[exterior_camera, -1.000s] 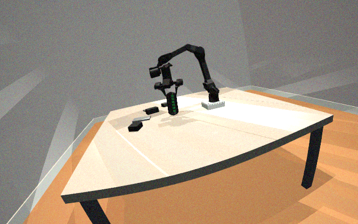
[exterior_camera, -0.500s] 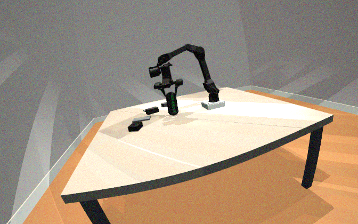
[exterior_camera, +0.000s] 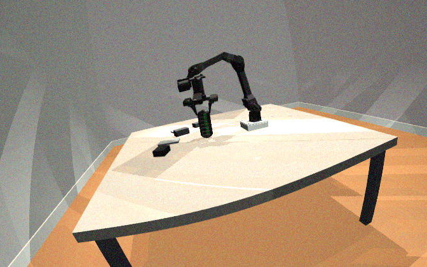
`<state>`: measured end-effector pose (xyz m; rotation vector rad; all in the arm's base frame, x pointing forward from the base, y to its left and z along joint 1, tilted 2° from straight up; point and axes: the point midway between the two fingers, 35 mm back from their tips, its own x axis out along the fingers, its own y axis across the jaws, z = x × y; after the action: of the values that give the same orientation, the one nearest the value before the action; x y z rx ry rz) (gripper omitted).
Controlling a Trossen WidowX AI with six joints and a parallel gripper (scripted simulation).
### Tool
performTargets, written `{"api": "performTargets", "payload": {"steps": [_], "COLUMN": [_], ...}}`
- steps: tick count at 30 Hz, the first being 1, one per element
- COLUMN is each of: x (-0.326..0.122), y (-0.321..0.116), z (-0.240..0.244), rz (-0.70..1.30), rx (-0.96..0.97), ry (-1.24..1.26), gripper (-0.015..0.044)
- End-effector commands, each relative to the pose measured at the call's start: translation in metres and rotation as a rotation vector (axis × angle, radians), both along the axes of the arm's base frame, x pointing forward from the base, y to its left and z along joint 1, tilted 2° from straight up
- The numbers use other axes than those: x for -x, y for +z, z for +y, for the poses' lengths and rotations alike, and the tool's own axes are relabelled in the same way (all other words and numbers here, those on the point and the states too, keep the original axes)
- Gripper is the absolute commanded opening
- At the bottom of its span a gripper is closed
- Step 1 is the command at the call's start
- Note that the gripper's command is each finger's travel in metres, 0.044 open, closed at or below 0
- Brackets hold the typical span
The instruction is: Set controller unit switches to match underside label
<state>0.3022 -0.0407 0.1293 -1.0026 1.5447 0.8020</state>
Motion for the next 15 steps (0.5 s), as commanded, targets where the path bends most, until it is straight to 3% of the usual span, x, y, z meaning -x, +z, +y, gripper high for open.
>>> {"api": "performTargets", "payload": {"steps": [1, 15], "x": [-0.0031, -0.0076], "y": [-0.0025, -0.0035], "z": [0.0061, 0.0156], "rz": [-0.006, -0.02], "rx": [-0.022, -0.054], "ry": [-0.002, -0.001], "gripper": [0.0338, 0.0338]}}
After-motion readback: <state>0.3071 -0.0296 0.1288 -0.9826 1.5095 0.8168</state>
